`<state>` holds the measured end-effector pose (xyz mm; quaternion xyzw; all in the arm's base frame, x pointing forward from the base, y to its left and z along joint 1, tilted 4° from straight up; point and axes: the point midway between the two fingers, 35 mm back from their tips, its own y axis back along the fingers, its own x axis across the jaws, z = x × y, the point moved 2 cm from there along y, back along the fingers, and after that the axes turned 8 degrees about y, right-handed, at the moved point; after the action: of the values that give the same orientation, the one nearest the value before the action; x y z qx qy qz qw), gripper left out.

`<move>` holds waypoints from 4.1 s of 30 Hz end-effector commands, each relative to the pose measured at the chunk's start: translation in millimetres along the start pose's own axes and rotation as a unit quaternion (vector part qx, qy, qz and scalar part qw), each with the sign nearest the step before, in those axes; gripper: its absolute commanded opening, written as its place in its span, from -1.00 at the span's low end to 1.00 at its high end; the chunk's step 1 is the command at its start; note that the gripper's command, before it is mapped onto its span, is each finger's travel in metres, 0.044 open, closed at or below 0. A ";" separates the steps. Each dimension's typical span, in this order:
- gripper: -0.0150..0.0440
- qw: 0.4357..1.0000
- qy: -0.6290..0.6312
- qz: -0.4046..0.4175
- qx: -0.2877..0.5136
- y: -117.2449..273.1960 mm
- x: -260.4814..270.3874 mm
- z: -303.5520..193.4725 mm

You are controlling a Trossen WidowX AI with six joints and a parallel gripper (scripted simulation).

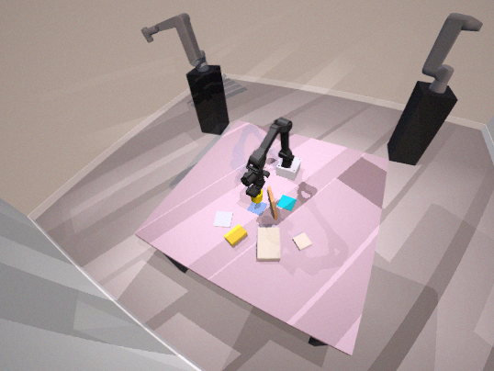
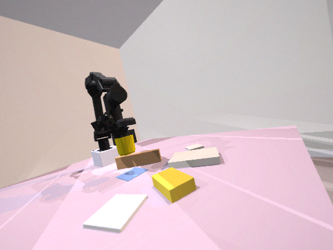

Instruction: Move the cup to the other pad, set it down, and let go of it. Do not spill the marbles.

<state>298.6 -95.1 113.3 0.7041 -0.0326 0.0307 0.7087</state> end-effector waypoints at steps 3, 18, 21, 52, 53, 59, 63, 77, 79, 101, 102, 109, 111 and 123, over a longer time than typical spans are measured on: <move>-0.49 1.000 0.000 0.000 0.000 -0.5 0.0 -0.1; -0.49 1.000 0.000 0.000 0.001 -0.2 -3.4 -7.0; -0.49 1.000 0.001 0.000 0.002 -0.3 -6.6 -13.3; -0.49 1.000 0.002 0.000 0.005 -0.1 -39.7 -79.2; -0.49 1.000 0.002 0.000 0.005 0.0 -40.7 -81.1; -0.49 1.000 0.002 0.000 0.006 0.3 -46.1 -92.0; -0.49 1.000 0.002 0.000 0.006 0.6 -49.6 -99.0; -0.49 1.000 0.002 -0.001 0.007 1.8 -61.3 -122.3; -0.49 1.000 0.002 -0.001 0.007 2.0 -63.0 -125.5; -0.49 1.000 0.001 -0.002 0.009 5.0 -82.3 -158.0; -0.49 1.000 0.001 -0.002 0.009 5.2 -83.3 -159.3; -0.49 1.000 0.001 -0.002 0.009 0.8 -84.2 -161.1; -0.49 1.000 0.001 -0.002 0.009 -1.8 -84.1 -161.4; -0.49 1.000 0.001 -0.002 0.009 -18.4 -84.2 -163.2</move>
<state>216.8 68.5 92.1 0.7129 -0.0312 0.0350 0.6997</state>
